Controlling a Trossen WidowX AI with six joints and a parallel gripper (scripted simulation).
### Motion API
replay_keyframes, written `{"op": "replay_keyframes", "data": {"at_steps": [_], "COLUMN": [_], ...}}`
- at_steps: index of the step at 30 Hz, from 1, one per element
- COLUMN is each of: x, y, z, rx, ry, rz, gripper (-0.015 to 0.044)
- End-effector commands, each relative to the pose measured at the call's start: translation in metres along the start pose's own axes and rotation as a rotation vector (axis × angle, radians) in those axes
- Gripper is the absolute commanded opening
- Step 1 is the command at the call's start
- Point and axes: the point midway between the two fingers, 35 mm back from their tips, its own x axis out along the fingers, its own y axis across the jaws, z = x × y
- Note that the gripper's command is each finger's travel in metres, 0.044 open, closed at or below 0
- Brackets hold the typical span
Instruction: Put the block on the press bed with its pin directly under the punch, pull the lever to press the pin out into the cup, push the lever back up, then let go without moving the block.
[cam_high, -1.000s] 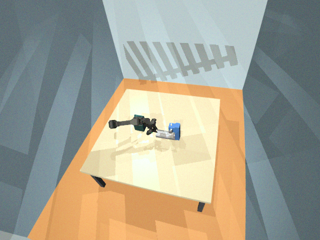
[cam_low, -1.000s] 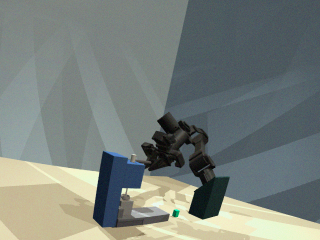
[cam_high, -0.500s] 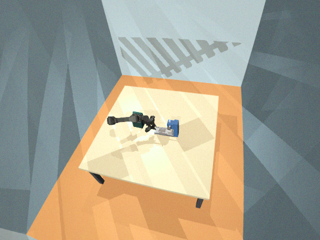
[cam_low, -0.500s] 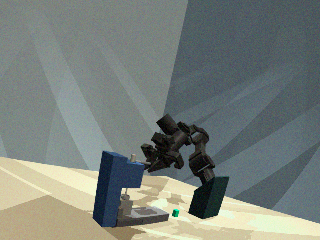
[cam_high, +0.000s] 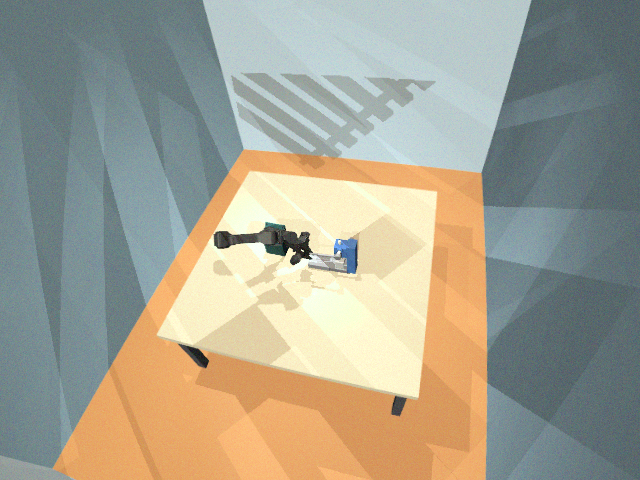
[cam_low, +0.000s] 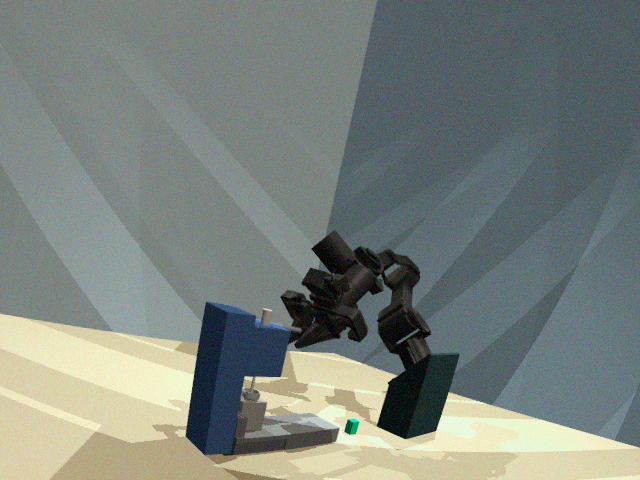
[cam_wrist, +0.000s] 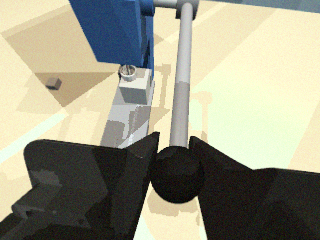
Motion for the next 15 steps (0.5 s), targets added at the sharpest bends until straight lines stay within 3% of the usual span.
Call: {"op": "replay_keyframes", "data": {"at_steps": [1, 15], "x": [0.0015, 0.0055], "y": [0.001, 0.0009], "z": [0.0003, -0.0026], "rx": [-0.002, -0.002], "ry": [-0.007, -0.007], "rz": [0.007, 0.006], "gripper": [0.0, 0.0]}}
